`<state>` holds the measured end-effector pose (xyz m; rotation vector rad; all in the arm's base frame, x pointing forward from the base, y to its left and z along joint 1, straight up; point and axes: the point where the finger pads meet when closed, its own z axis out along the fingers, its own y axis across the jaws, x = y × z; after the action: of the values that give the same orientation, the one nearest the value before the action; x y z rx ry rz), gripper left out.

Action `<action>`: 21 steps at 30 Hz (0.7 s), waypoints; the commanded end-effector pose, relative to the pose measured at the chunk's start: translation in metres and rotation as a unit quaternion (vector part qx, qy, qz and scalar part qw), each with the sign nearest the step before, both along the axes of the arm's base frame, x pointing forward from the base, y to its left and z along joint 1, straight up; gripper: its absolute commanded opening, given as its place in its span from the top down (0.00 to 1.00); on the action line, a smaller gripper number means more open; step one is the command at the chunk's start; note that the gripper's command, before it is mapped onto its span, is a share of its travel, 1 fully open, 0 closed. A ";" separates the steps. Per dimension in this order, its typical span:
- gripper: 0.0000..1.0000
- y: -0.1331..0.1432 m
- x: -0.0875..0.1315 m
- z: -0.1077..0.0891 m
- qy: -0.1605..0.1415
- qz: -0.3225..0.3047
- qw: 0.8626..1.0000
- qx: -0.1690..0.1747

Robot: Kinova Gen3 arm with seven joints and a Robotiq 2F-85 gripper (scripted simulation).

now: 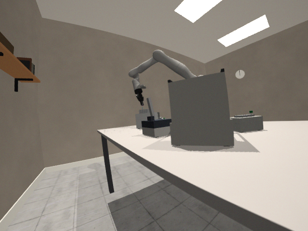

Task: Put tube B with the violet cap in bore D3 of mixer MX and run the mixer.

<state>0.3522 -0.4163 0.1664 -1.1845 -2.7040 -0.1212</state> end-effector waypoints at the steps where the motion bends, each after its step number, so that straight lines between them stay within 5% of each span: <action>1: 0.90 0.000 0.000 0.000 -0.001 0.000 1.000 -0.001; 21: 0.90 0.000 0.000 -0.004 -0.001 0.000 1.000 -0.001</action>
<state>0.3522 -0.4163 0.1613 -1.1843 -2.7041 -0.1213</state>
